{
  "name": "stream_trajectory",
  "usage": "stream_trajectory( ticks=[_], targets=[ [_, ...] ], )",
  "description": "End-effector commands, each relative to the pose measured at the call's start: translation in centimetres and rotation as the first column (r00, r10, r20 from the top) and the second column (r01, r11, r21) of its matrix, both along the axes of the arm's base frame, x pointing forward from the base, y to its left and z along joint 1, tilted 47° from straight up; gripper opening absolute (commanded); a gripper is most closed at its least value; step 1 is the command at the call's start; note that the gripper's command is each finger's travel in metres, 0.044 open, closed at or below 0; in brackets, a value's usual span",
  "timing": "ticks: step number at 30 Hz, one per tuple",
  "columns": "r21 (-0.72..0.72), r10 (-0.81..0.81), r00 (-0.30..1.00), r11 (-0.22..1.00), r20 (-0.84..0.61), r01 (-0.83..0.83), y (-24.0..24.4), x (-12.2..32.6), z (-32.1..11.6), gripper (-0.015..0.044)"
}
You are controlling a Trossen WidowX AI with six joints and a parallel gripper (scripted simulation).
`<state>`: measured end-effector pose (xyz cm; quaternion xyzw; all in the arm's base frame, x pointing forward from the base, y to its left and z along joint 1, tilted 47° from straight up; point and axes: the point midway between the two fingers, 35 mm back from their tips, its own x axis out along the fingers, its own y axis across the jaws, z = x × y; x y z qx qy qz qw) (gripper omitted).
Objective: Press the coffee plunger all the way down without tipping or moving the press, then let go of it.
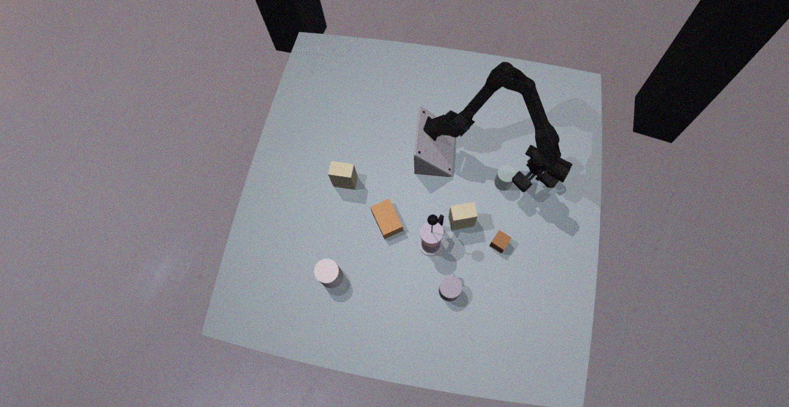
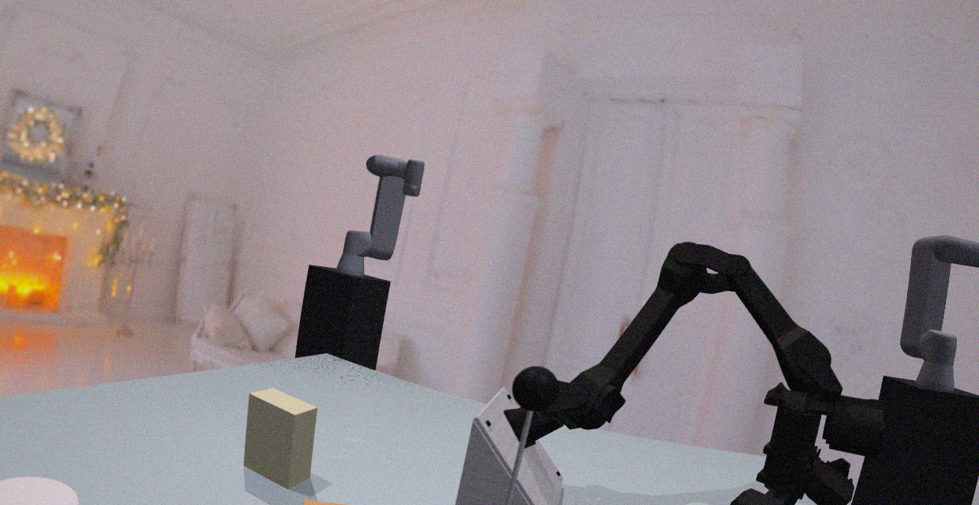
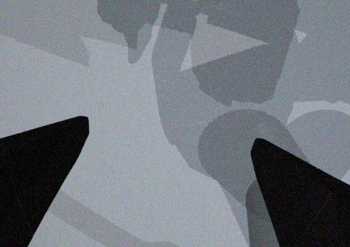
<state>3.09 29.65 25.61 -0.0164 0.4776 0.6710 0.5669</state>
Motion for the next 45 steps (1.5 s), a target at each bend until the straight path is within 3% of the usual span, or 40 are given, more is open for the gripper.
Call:
stream_trajectory(
  ticks=[1,13,25,36,45],
  targets=[
    [0.021,-0.110,0.994,0.994,-0.008,0.110,0.2,4.6,-0.4,0.0440],
    [0.127,-0.495,0.869,0.860,-0.024,0.494,-6.3,20.7,-1.3,0.0440],
    [0.244,-0.813,0.581,0.559,-0.026,0.793,-22.2,31.9,-2.5,0.0440],
    [0.282,-0.951,0.280,0.235,-0.131,0.930,-37.6,32.4,-5.6,0.0440],
    [0.281,-0.952,0.275,0.230,-0.133,0.932,-34.5,31.5,-8.9,0.0440]
  ],
)
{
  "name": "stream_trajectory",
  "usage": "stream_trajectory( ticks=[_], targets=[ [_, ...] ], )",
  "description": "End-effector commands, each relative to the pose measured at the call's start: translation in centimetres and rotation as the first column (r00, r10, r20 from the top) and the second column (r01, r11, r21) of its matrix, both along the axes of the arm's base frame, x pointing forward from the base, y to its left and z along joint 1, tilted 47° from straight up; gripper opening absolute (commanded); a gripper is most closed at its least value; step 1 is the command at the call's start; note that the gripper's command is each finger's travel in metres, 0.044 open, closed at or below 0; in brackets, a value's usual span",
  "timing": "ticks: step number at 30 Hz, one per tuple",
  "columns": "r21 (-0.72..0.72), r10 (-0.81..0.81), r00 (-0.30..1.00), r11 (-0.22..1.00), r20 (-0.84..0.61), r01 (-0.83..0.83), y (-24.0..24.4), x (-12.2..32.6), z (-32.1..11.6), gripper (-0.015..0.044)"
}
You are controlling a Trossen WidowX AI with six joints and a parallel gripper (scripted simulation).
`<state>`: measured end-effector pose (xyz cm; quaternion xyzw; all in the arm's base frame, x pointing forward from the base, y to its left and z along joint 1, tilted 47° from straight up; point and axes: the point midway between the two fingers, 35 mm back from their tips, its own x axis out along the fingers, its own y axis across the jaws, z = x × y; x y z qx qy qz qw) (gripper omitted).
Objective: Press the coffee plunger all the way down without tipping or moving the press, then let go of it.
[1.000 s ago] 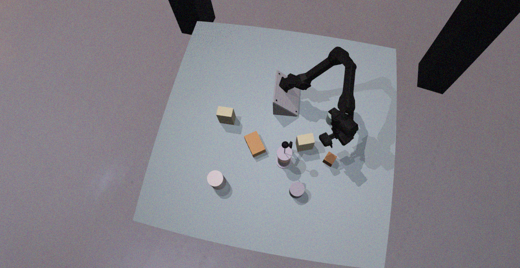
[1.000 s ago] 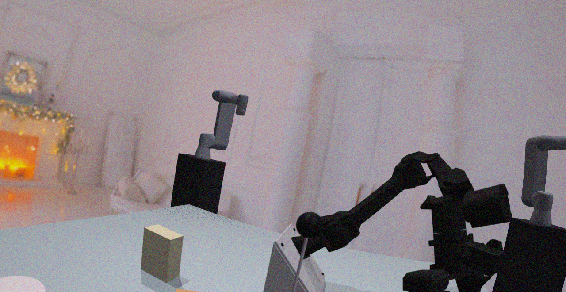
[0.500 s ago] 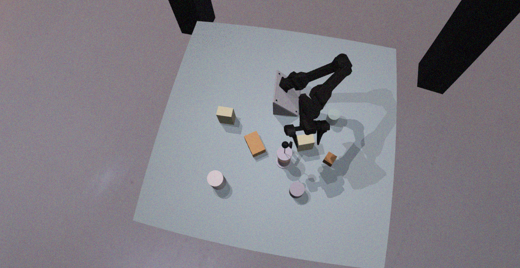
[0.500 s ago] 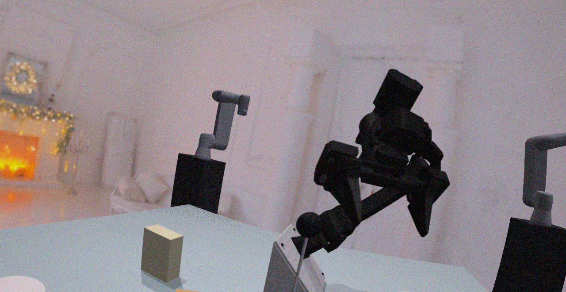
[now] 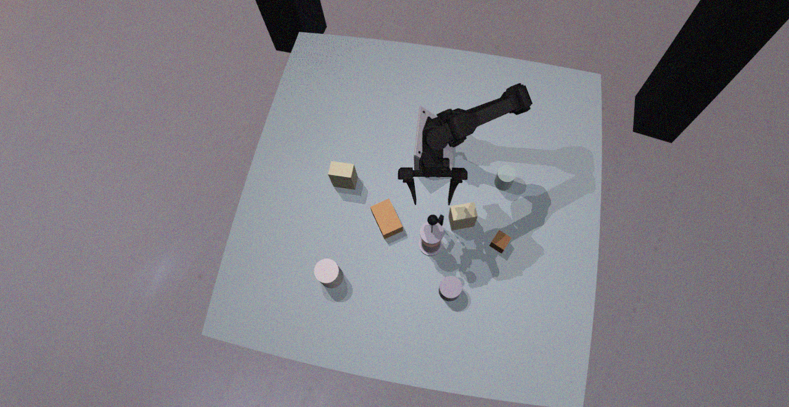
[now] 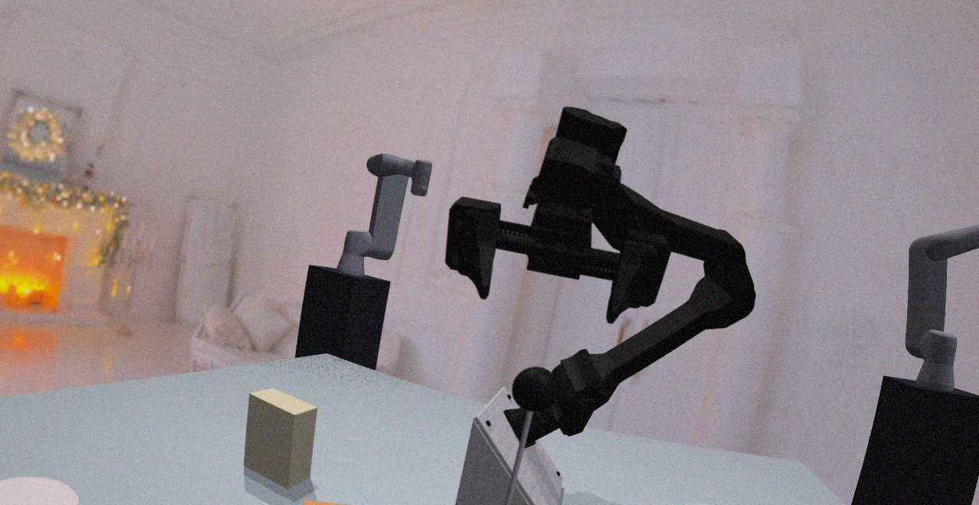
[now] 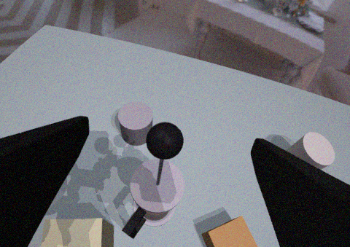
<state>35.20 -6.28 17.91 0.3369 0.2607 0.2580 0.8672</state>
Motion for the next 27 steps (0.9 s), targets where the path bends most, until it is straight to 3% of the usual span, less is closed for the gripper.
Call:
stream_trajectory(
  ticks=[1,27],
  targets=[
    [0.005,0.000,1.000,1.000,-0.003,0.001,2.0,-0.8,-1.7,0.0440],
    [0.005,-0.001,1.000,1.000,-0.002,0.001,4.5,1.7,-2.9,0.0440]
  ],
)
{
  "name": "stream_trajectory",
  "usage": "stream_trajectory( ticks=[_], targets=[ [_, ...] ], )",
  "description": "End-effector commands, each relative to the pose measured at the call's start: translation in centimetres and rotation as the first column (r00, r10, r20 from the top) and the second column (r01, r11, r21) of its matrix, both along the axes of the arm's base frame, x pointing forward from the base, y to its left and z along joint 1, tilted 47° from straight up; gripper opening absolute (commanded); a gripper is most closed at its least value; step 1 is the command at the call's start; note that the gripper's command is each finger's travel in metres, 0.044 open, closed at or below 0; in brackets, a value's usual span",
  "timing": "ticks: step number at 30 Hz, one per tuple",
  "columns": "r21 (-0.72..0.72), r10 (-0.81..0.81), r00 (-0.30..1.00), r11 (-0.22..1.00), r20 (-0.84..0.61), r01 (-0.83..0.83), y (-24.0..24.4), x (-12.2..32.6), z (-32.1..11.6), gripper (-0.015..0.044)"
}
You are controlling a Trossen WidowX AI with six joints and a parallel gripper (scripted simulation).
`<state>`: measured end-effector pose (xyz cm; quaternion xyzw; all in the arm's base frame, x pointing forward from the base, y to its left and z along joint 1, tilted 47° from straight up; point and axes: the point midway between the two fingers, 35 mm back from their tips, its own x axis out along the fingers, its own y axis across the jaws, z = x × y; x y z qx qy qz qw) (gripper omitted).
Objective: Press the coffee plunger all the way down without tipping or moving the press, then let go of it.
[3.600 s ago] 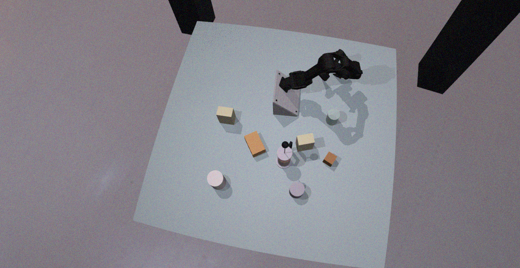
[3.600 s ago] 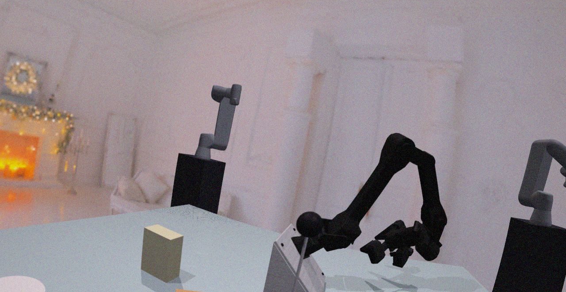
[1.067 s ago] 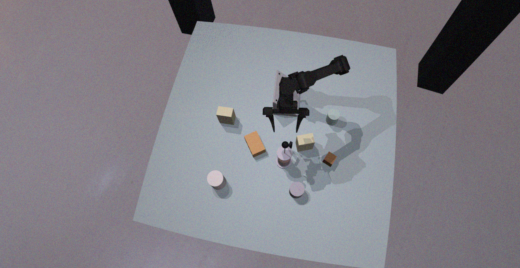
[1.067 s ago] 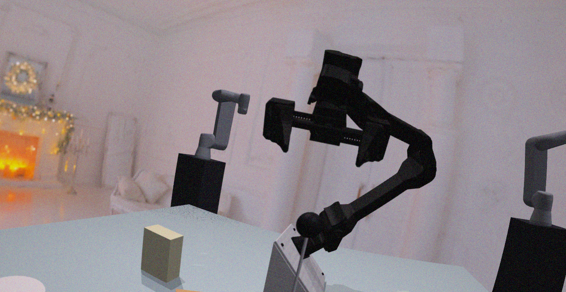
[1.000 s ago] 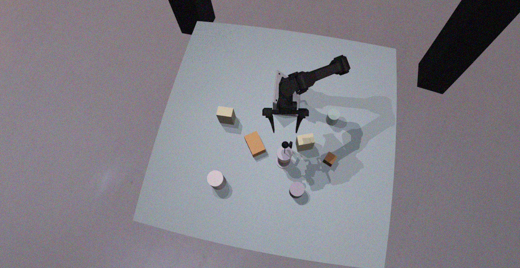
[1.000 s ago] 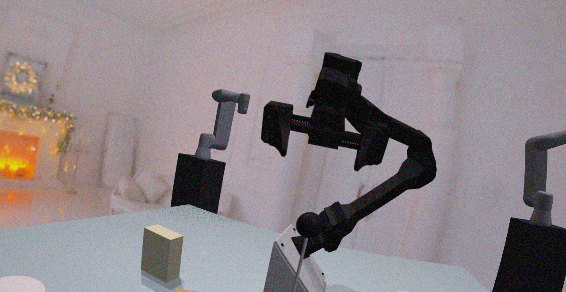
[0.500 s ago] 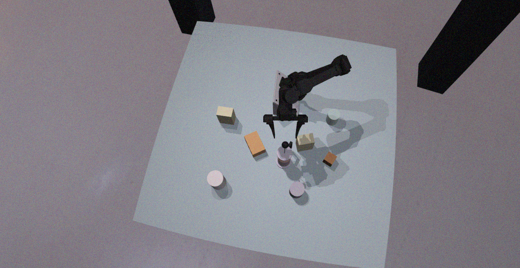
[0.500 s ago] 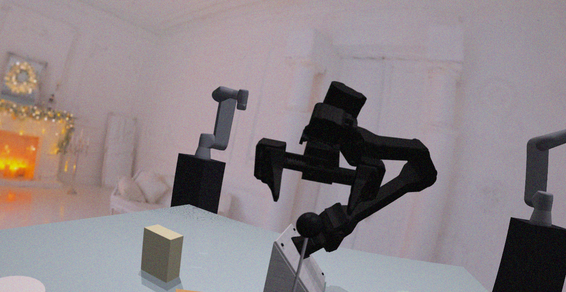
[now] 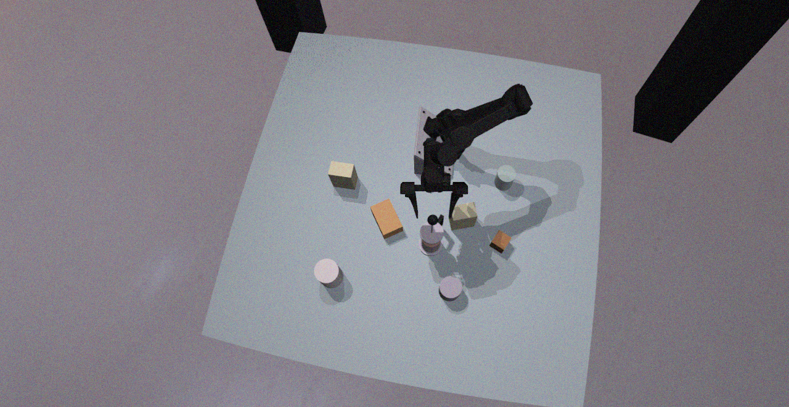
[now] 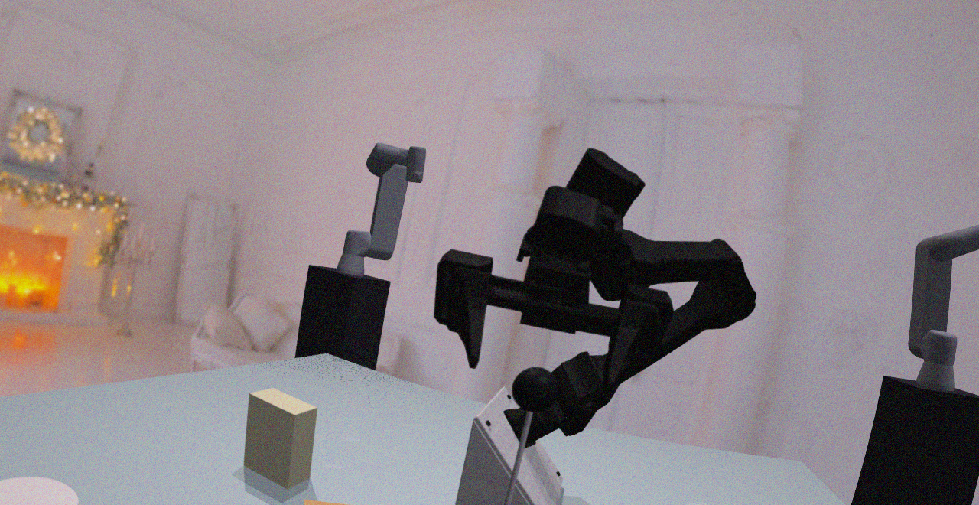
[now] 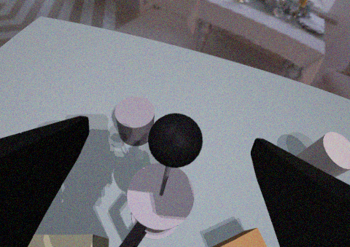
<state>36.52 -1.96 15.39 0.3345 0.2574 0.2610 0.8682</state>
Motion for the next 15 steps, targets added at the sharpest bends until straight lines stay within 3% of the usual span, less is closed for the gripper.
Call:
stream_trajectory(
  ticks=[1,6,15],
  targets=[
    [0.007,-0.005,1.000,1.000,-0.011,0.005,0.28,0.43,-0.45,0.0440],
    [0.008,-0.005,1.000,1.000,-0.010,0.005,0.64,0.78,-0.55,0.0440],
    [0.008,-0.005,1.000,1.000,-0.010,0.005,0.64,0.78,-0.55,0.0204]
  ],
)
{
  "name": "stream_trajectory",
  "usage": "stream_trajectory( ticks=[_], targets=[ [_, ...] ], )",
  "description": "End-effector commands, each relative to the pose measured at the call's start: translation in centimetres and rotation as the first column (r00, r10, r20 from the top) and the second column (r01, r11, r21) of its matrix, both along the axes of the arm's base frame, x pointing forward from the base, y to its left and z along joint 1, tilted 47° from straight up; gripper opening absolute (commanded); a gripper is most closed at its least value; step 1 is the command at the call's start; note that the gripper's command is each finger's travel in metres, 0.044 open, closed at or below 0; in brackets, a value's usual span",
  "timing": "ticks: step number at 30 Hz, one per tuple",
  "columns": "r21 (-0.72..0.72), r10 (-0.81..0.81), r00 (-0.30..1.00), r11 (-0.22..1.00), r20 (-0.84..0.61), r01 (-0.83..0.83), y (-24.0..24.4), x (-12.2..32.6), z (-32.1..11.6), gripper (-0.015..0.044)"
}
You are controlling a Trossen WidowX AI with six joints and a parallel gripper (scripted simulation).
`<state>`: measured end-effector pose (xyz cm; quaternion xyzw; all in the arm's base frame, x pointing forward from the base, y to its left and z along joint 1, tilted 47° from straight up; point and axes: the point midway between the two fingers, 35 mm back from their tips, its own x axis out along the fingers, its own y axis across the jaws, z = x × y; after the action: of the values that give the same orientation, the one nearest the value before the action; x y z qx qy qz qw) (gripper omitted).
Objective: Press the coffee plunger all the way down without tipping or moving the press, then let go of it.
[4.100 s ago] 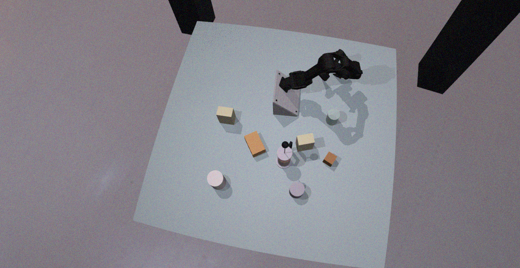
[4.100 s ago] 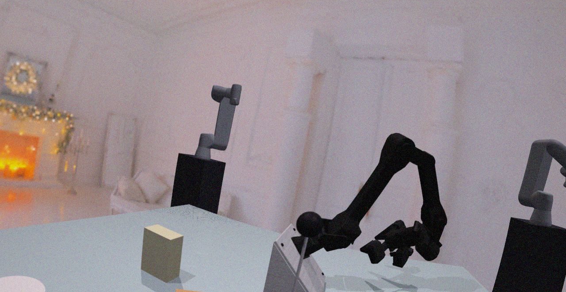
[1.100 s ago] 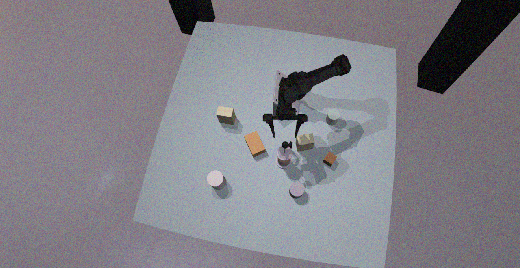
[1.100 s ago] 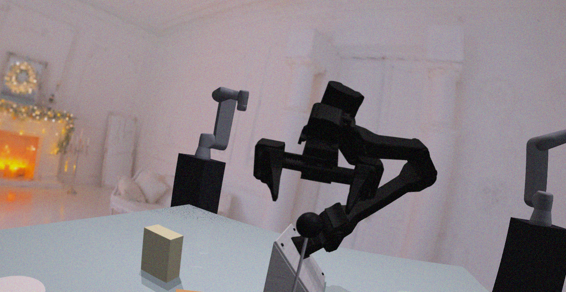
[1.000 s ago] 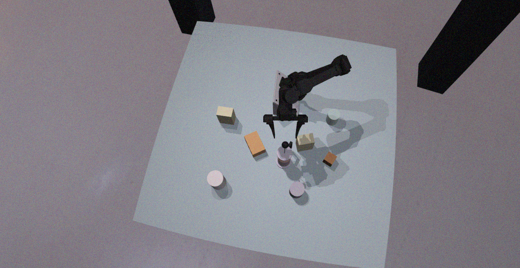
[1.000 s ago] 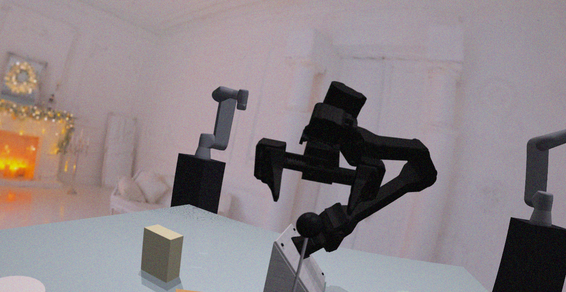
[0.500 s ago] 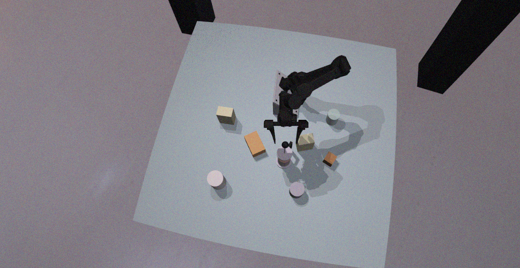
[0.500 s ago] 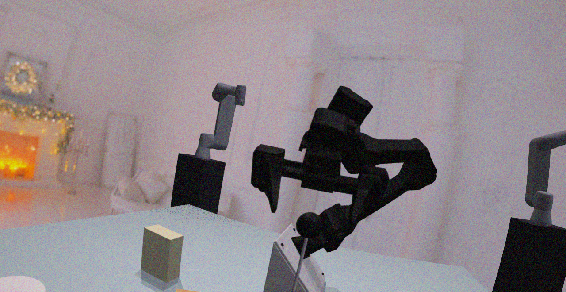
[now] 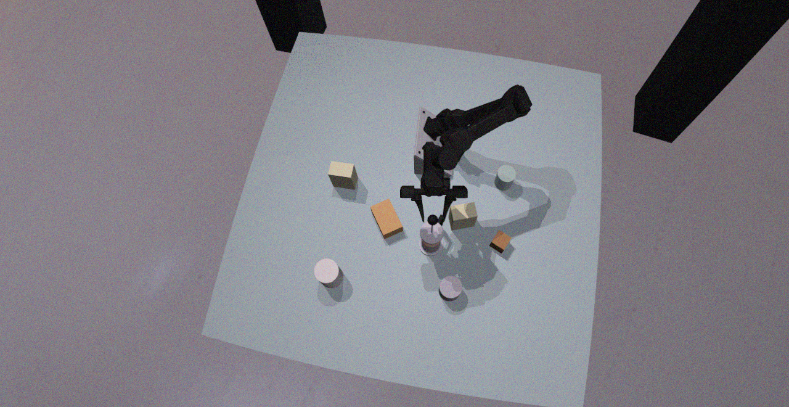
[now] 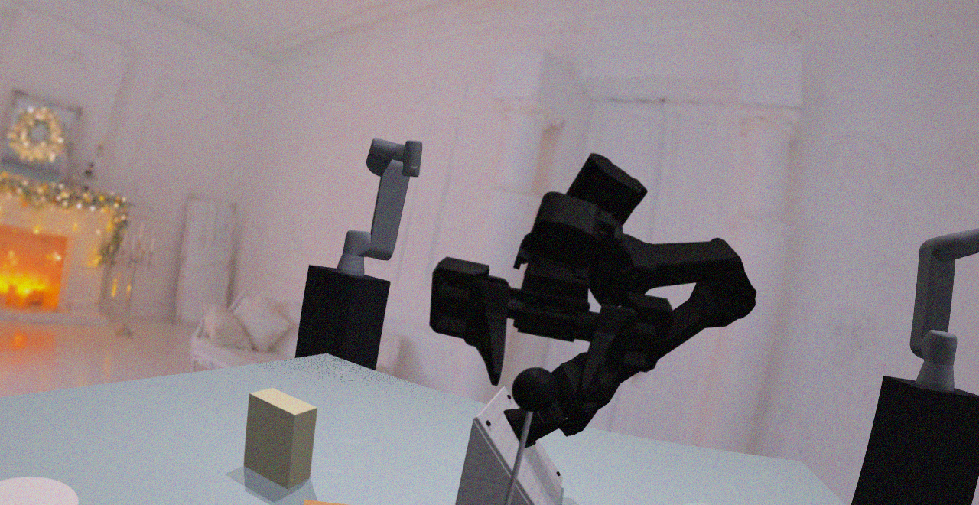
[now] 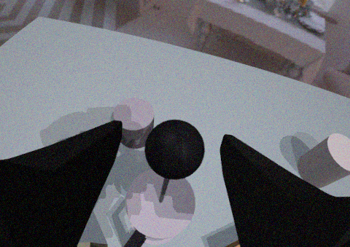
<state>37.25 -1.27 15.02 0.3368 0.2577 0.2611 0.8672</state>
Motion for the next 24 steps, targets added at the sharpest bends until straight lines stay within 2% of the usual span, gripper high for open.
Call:
stream_trajectory(
  ticks=[1,2,6,24],
  targets=[
    [0.003,-0.005,1.000,1.000,-0.008,0.005,0.0,0.1,-0.2,0.0177],
    [0.003,-0.005,1.000,1.000,-0.008,0.005,0.0,0.1,-0.2,0.0151],
    [0.003,-0.005,1.000,1.000,-0.008,0.005,0.0,0.1,-0.2,0.0125],
    [0.001,-0.004,1.000,1.000,-0.010,0.004,1.0,0.1,-1.4,0.0123]
  ],
)
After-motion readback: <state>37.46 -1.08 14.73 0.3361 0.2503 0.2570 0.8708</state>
